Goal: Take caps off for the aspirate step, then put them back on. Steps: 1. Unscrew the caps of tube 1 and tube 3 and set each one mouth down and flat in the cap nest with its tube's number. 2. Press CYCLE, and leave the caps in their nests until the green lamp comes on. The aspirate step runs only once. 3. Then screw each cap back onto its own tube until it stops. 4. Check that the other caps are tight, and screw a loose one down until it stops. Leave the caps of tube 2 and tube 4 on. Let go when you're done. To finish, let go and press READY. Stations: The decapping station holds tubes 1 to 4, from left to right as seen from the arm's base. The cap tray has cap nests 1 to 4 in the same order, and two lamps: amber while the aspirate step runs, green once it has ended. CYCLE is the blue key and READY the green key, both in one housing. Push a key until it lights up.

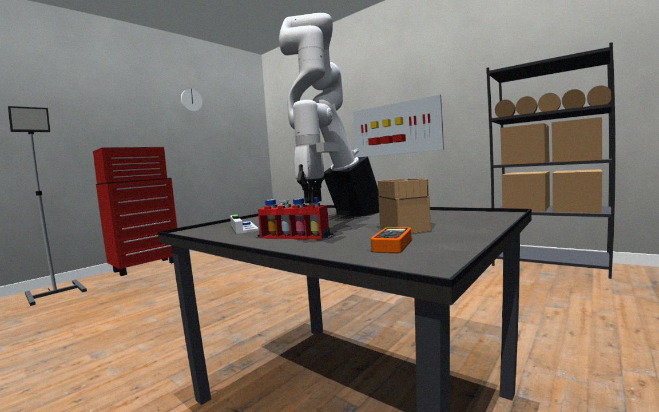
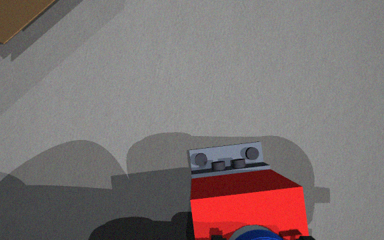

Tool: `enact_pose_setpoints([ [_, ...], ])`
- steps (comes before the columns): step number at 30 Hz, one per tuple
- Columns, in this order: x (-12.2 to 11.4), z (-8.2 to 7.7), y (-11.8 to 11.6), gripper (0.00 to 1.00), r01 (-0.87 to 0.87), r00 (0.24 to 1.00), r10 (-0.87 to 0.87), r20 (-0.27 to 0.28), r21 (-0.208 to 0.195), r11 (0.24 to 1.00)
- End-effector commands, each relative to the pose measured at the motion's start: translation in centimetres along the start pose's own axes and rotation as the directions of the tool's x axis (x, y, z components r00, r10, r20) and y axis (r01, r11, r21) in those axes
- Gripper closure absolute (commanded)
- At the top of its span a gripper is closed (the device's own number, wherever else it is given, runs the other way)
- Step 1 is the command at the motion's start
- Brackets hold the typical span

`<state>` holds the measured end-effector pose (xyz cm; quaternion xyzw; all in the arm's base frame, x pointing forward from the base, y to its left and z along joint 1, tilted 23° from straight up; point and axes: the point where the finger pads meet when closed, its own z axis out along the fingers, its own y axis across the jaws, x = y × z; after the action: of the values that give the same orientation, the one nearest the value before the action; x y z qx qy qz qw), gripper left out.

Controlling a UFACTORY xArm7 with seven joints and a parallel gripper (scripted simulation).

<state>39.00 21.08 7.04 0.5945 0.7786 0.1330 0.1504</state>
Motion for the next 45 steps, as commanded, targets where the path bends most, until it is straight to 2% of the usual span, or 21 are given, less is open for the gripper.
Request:
enact_pose_setpoints([
  [1,0.12,-0.03,0.08,1.0,-0.185,0.983,0.185,0.009,-0.005,0.983],
  [5,0.12,-0.01,0.08,1.0,-0.377,0.926,0.377,0.008,-0.007,0.926],
  [10,0.12,0.02,0.08,1.0,-0.594,0.804,0.594,0.006,-0.009,0.804],
  [17,0.12,0.02,0.08,1.0,-0.611,0.792,0.611,0.006,-0.009,0.792],
  [18,0.12,0.01,0.08,0.54,-0.611,0.792,0.611,0.006,-0.009,0.792],
  [28,0.12,0.01,0.08,0.54,-0.611,0.792,0.611,0.006,-0.009,0.792],
  [29,0.12,-0.03,0.08,0.54,-0.543,0.84,0.543,0.006,-0.008,0.84],
  [31,0.12,-0.03,0.08,0.54,-0.543,0.84,0.543,0.006,-0.008,0.84],
  [34,0.12,-0.05,0.08,0.54,-0.318,0.948,0.318,0.008,-0.007,0.948],
  [37,0.12,-0.05,0.08,0.54,-0.15,0.989,0.15,0.01,-0.005,0.989],
  [41,0.12,-0.05,0.08,0.54,0.09,0.996,-0.09,0.011,-0.003,0.996],
  [45,0.12,-0.05,0.08,0.54,0.321,0.947,-0.321,0.012,-0.001,0.947],
])
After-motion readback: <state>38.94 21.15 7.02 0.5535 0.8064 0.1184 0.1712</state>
